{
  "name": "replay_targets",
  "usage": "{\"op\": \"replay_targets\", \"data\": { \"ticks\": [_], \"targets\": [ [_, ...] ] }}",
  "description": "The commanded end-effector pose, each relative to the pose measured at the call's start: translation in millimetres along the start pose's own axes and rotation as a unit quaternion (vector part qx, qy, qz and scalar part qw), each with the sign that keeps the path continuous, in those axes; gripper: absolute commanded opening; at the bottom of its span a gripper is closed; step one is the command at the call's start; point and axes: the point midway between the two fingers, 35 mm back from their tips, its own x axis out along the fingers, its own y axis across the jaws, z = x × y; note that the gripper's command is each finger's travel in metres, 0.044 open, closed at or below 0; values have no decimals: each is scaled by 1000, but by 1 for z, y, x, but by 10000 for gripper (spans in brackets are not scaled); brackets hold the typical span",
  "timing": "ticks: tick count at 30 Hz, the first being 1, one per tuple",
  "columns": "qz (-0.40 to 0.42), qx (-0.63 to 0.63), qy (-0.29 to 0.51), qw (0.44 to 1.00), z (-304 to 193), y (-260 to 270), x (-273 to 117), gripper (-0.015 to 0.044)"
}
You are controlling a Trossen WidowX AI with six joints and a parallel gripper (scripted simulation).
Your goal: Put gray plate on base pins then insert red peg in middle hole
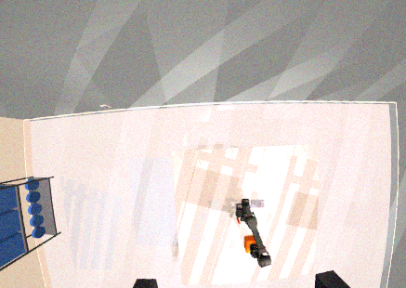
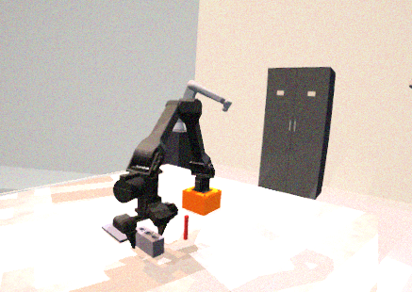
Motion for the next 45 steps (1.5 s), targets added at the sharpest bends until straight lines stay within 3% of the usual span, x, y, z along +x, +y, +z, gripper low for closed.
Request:
{"op": "replay_targets", "data": {
  "ticks": [1, 6, 16, 23, 28, 45],
  "targets": [
    [2, -2, -3, 1000, 0, 2, 7, 440],
    [2, -2, -3, 1000, 0, 3, 12, 440],
    [2, -2, -3, 1000, 0, 3, 12, 177],
    [2, -2, -3, 1000, 0, 3, 12, 131],
    [2, -2, -3, 1000, 1, 2, 5, 0],
    [2, -2, -3, 1000, 2, -1, -48, 0]
  ]
}}
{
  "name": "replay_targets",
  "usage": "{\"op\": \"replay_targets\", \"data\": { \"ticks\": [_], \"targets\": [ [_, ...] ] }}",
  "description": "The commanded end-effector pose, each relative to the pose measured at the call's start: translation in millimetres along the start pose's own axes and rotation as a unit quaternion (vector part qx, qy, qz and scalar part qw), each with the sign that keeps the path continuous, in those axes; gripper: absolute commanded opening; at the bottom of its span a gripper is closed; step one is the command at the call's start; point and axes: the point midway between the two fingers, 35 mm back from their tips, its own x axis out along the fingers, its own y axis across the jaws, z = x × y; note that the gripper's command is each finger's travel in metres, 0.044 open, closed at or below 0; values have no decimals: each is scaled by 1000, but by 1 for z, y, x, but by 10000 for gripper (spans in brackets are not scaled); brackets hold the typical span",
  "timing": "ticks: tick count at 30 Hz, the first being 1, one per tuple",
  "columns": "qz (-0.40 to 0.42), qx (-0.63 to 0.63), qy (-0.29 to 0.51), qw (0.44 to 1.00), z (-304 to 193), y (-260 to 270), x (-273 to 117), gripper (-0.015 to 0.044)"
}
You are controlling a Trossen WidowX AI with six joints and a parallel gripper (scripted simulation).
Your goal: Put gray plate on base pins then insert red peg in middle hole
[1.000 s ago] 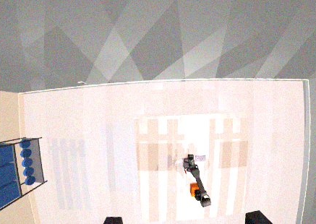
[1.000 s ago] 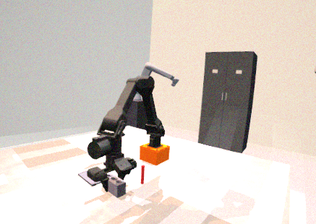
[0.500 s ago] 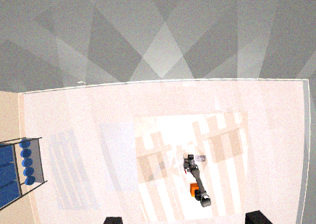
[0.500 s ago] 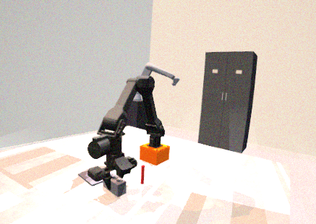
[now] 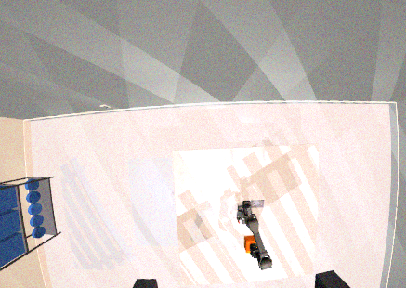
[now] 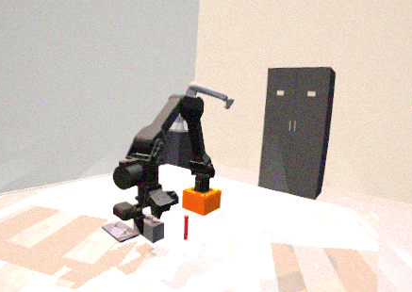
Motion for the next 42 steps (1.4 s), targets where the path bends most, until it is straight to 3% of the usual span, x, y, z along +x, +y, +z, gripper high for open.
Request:
{"op": "replay_targets", "data": {
  "ticks": [1, 24, 42],
  "targets": [
    [-6, -1, -5, 1000, 2, -3, -16, 0],
    [-6, -1, -5, 1000, -1, 8, -87, 0],
    [-5, 2, -3, 1000, -39, -5, -64, 0]
  ]
}}
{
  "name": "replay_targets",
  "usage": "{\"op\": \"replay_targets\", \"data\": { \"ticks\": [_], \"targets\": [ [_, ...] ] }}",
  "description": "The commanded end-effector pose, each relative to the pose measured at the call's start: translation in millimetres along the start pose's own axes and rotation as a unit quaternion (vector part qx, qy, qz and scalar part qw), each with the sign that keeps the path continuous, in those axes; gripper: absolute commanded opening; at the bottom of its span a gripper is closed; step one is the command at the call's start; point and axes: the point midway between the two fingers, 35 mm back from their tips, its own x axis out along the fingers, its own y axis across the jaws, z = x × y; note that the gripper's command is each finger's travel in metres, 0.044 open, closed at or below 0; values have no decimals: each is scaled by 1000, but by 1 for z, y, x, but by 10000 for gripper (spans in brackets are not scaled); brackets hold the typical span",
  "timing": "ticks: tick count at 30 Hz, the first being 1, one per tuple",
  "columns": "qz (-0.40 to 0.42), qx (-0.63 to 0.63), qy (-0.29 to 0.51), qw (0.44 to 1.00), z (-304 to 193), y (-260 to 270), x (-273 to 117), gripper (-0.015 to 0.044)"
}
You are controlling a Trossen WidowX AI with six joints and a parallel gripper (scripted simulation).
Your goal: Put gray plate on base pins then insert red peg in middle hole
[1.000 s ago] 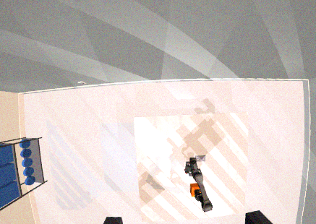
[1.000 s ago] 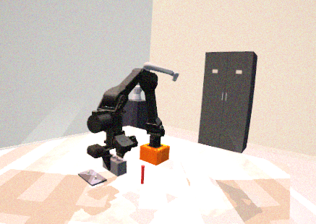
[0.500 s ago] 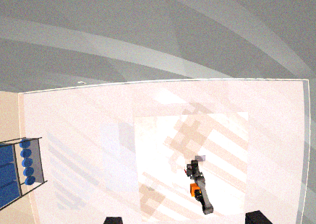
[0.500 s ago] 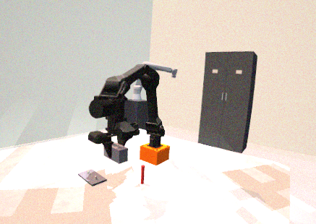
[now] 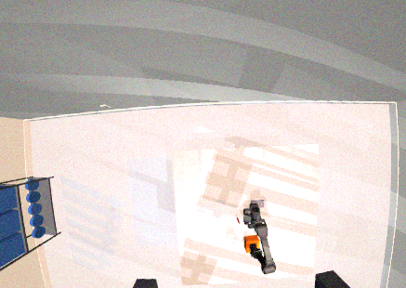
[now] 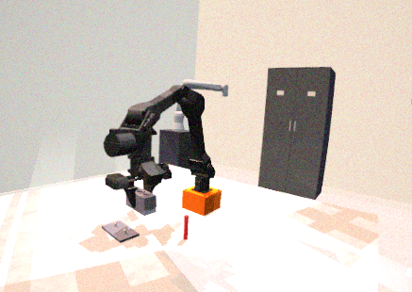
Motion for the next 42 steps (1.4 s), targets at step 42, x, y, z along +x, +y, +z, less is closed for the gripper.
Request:
{"op": "replay_targets", "data": {
  "ticks": [42],
  "targets": [
    [0, -12, 3, 1000, -107, -10, 63, 0]
  ]
}}
